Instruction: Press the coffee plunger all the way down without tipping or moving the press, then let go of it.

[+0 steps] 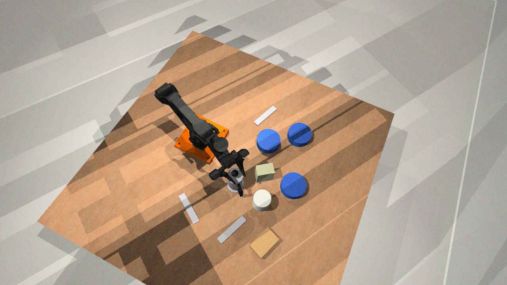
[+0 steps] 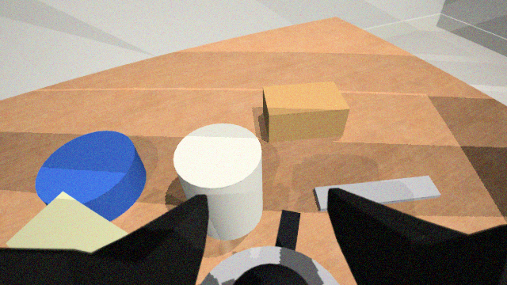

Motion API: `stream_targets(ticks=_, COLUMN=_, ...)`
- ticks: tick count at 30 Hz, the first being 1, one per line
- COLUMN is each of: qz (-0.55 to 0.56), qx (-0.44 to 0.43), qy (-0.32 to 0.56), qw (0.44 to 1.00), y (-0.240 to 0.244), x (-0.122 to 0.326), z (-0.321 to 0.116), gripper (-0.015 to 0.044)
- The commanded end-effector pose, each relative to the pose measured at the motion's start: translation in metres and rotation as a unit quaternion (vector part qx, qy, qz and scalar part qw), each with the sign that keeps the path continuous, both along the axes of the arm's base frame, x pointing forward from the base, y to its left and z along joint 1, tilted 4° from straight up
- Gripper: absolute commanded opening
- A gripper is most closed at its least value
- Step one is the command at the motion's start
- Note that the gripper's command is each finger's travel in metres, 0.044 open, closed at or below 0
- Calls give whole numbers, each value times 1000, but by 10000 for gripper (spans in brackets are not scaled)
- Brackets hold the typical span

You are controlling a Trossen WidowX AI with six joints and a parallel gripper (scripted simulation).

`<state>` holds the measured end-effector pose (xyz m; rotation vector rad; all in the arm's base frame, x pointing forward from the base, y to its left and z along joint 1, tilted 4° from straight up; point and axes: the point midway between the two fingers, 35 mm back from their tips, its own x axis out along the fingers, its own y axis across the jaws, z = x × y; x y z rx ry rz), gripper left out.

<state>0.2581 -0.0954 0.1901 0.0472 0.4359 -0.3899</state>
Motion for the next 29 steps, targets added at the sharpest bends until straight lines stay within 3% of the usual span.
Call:
stream_targets(ticks=1, qz=0, qx=0, qy=1, qw=1000, y=0, x=0, z=0, gripper=359)
stream_targets(ticks=4, qz=0, qx=0, qy=1, qw=1000, y=0, x=0, z=0, gripper=438)
stream_targets(ticks=10, qz=0, qx=0, qy=2, qw=1000, y=2, x=-3, z=11, gripper=440)
stream_targets(ticks=17, qz=3, qx=0, qy=10, qw=1000, y=19, x=-32, z=74, gripper=440)
stream_targets(ticks=29, qz=3, qx=-1, qy=11, qw=1000, y=19, x=-33, z=73, gripper=440)
